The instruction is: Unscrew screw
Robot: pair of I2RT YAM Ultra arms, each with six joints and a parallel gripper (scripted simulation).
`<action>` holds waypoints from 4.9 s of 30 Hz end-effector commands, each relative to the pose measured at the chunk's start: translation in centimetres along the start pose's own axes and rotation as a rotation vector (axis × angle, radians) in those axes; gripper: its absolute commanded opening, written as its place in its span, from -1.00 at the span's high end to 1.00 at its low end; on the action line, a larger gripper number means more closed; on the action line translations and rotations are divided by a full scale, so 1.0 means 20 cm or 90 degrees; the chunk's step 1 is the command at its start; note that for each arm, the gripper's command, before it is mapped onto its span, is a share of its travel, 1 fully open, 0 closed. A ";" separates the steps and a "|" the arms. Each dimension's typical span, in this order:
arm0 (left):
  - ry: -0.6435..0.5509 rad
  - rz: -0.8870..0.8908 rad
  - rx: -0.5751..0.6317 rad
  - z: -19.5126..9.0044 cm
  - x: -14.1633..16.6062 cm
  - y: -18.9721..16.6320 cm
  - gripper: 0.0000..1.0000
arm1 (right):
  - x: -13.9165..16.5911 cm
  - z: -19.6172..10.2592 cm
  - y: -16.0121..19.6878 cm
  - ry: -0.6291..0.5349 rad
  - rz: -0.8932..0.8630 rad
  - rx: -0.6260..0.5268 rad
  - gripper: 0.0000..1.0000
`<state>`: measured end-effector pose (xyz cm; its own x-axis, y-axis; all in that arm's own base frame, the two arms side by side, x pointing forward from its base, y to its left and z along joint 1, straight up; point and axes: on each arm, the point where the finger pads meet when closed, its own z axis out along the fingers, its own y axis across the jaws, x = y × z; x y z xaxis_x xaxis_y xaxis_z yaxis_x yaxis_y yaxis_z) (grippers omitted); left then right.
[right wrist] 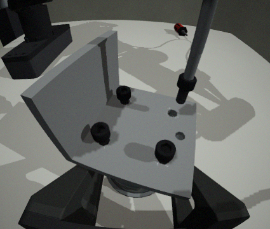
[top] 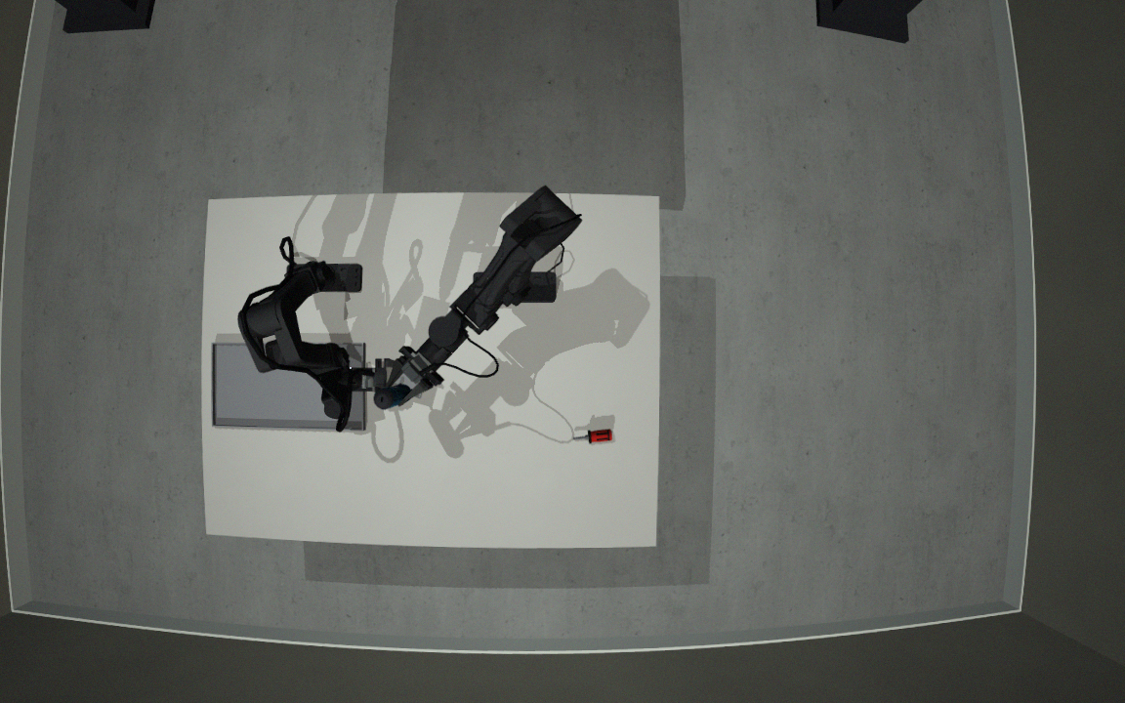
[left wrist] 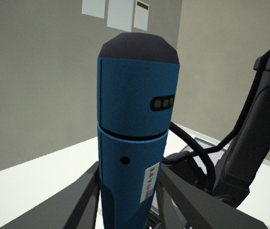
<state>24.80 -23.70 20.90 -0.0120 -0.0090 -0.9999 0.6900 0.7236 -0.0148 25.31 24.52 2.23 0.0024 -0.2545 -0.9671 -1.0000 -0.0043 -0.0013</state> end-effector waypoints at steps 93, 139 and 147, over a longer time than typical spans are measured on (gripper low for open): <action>-0.095 0.006 -0.009 0.02 -0.44 0.03 0.17 | -0.03 0.01 0.02 -0.009 -0.012 -0.013 -0.17; -0.106 0.008 -0.011 0.00 -0.50 0.03 0.17 | -0.03 0.01 0.02 -0.009 -0.012 -0.013 -0.17; -0.109 0.008 -0.011 0.00 -0.51 0.03 0.17 | -0.03 0.01 0.02 -0.009 -0.012 -0.013 -0.17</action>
<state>25.06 -23.69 24.55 -0.0158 0.0005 -0.9999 0.6876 0.7260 -0.0104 25.31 24.52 2.23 0.0024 -0.2545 -0.9671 -1.0000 -0.0043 -0.0013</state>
